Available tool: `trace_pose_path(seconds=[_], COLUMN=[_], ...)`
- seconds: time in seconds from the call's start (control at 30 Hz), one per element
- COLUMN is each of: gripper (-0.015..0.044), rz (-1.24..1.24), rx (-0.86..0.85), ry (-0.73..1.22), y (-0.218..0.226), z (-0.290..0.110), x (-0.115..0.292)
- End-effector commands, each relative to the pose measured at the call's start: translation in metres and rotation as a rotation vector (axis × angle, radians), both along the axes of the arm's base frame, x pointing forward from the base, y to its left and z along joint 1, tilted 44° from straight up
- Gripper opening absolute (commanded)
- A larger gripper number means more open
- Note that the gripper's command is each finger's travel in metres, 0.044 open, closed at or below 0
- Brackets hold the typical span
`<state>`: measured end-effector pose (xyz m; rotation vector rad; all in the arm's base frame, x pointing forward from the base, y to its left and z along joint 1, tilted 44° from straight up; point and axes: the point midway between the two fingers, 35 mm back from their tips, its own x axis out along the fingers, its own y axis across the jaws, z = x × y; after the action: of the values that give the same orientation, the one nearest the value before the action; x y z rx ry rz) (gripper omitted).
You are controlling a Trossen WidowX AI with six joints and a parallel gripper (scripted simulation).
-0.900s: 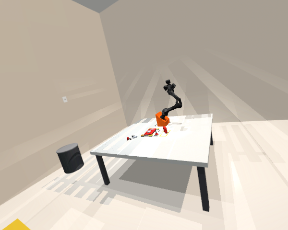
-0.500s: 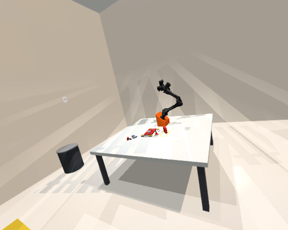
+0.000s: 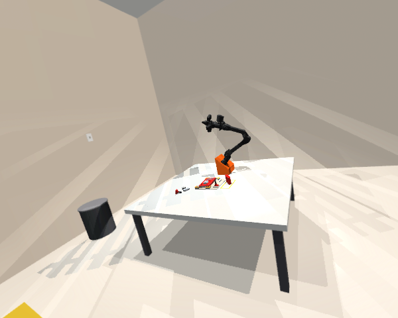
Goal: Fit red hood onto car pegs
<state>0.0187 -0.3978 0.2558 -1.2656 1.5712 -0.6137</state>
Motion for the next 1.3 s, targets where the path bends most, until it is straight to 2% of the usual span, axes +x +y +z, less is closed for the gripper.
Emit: trace_pose_path(seconds=[0.0, 0.37, 0.5, 0.7, 0.9, 1.1, 1.27], gripper=[0.0000, 0.0000, 0.0000, 0.0000, 0.0000, 0.0000, 0.0000], rz=[0.103, 0.332, 0.420, 0.516, 0.535, 0.458, 0.298], rx=[0.077, 0.358, 0.533, 0.852, 1.207, 1.558, 1.832], ry=[-0.068, -0.246, -0.312, -0.373, -0.359, -0.259, -0.093], y=[0.004, 0.044, 0.078, 0.151, 0.238, 0.330, 0.411], z=[-0.014, -0.066, -0.088, -0.119, -0.145, -0.162, -0.169], x=[0.044, 0.156, 0.201, 0.261, 0.297, 0.308, 0.298])
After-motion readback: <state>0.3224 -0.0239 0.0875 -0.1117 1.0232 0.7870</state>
